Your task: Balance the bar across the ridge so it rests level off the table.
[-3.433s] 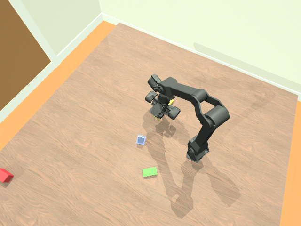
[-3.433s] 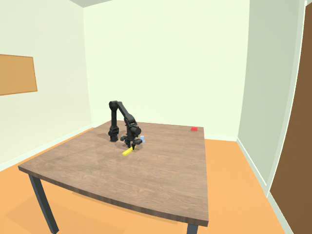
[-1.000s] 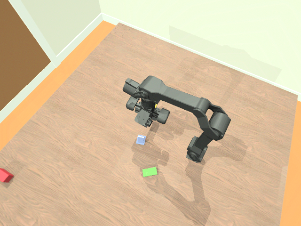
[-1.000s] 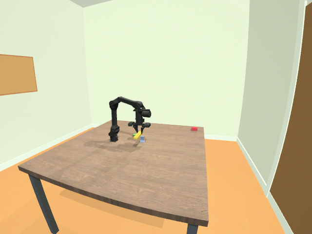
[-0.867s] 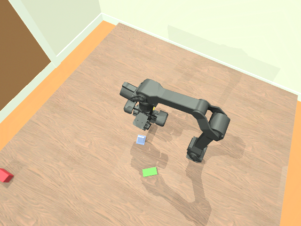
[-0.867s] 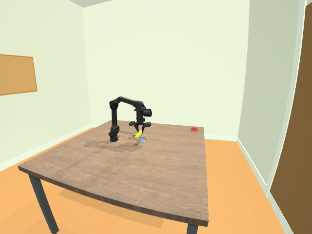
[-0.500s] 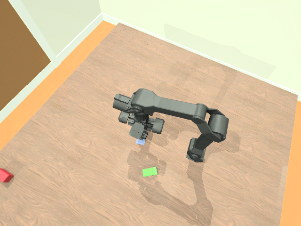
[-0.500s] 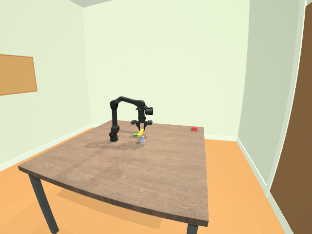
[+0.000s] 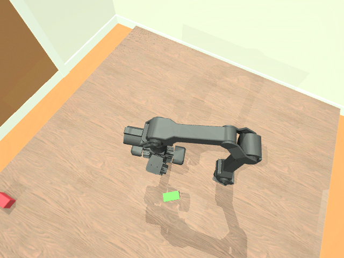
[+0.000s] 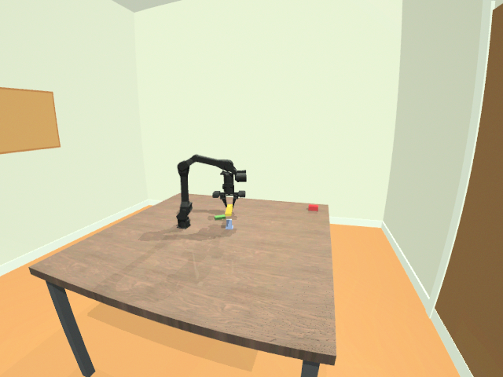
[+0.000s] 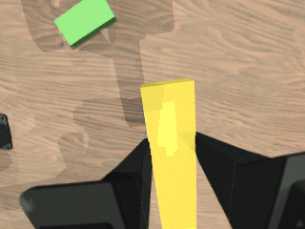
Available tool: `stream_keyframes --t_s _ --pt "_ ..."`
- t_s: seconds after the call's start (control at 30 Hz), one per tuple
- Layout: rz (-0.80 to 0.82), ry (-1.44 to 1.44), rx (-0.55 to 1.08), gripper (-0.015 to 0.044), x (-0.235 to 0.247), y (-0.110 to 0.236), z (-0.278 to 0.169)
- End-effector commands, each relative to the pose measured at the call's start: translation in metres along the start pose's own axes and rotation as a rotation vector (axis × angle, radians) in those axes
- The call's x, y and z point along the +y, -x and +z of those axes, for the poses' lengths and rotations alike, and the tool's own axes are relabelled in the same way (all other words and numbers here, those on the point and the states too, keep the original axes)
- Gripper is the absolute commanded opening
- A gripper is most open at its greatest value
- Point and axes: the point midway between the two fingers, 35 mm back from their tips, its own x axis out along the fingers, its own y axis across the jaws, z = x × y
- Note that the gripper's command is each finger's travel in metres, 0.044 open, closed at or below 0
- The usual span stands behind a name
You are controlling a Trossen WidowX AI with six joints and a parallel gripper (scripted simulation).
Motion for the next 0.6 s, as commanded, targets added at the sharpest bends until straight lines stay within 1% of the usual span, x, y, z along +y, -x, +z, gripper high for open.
stream_keyframes --t_s 0.0,0.57 --pt "0.007 -0.002 0.002 0.0000 0.003 -0.003 0.002" --pt "0.007 -0.001 0.002 0.0000 0.003 -0.029 0.003"
